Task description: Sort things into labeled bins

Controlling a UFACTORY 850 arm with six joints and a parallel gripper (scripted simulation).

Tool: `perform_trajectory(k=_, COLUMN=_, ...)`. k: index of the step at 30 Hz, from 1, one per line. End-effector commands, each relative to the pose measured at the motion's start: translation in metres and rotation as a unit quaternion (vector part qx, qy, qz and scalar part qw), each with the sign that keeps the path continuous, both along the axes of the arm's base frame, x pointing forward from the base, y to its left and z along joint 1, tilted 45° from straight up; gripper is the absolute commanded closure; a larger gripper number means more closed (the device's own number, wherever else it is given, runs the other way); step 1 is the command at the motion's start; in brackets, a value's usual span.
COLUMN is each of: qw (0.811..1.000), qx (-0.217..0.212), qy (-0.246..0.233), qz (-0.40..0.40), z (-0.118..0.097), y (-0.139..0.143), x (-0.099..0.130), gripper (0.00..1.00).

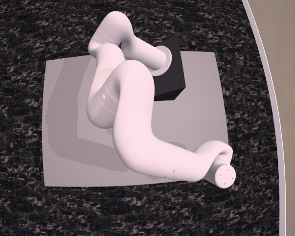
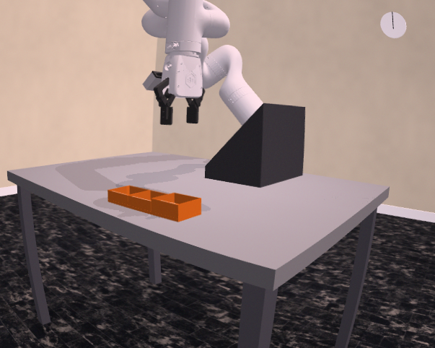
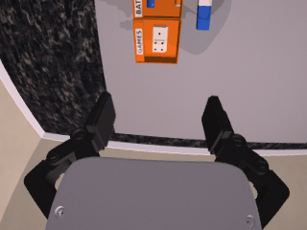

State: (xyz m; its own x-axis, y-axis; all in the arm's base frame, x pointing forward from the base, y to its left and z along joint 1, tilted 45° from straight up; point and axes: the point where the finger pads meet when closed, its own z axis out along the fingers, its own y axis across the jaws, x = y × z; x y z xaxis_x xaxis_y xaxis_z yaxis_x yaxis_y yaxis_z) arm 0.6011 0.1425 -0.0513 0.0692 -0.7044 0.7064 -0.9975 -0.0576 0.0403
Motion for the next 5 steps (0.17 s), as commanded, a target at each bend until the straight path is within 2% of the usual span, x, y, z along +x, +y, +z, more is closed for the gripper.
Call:
perform_trajectory(k=1, qw=1.0, qx=0.0, qy=-0.001, qz=0.0, z=0.0007, y=0.0009, x=0.0007, gripper=0.0)
perform_trajectory(k=5, qw=1.0, qx=0.0, qy=-0.001, qz=0.0, z=0.0007, y=0.0009, x=0.0007, gripper=0.0)
